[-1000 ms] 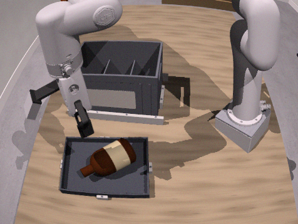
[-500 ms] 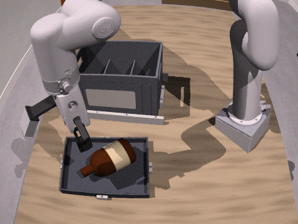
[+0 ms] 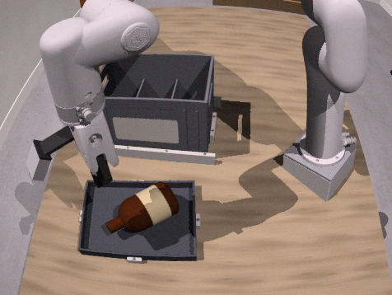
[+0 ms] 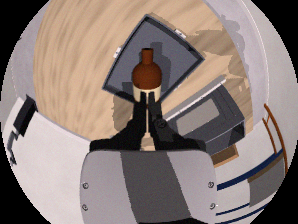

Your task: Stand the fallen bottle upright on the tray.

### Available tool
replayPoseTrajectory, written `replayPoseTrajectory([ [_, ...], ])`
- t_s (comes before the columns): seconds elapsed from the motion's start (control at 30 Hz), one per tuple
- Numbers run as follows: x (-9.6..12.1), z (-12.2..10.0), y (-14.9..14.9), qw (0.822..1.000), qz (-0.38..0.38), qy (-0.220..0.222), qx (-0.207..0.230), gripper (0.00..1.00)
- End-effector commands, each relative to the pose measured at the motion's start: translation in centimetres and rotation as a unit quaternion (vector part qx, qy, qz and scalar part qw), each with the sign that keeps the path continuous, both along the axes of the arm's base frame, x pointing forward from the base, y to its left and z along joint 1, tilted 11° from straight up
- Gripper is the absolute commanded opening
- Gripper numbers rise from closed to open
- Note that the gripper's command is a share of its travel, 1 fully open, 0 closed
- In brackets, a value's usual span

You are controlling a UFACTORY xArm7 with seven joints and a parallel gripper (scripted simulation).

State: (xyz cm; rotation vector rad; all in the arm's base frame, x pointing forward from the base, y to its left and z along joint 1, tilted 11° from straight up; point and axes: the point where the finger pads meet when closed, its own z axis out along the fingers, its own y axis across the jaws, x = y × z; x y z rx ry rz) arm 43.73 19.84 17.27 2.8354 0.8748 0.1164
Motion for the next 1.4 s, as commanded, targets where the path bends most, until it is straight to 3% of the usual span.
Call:
replayPoseTrajectory([
  [0.0,0.09,0.18,0.1,1.0,0.001,-0.002,0.001,0.0],
  [0.93,0.09,0.18,0.1,1.0,0.001,-0.002,0.001,0.0],
  [0.97,0.09,0.18,0.1,1.0,0.001,-0.002,0.001,0.65],
  [1.37,0.09,0.18,0.1,1.0,0.001,-0.002,0.001,0.65],
])
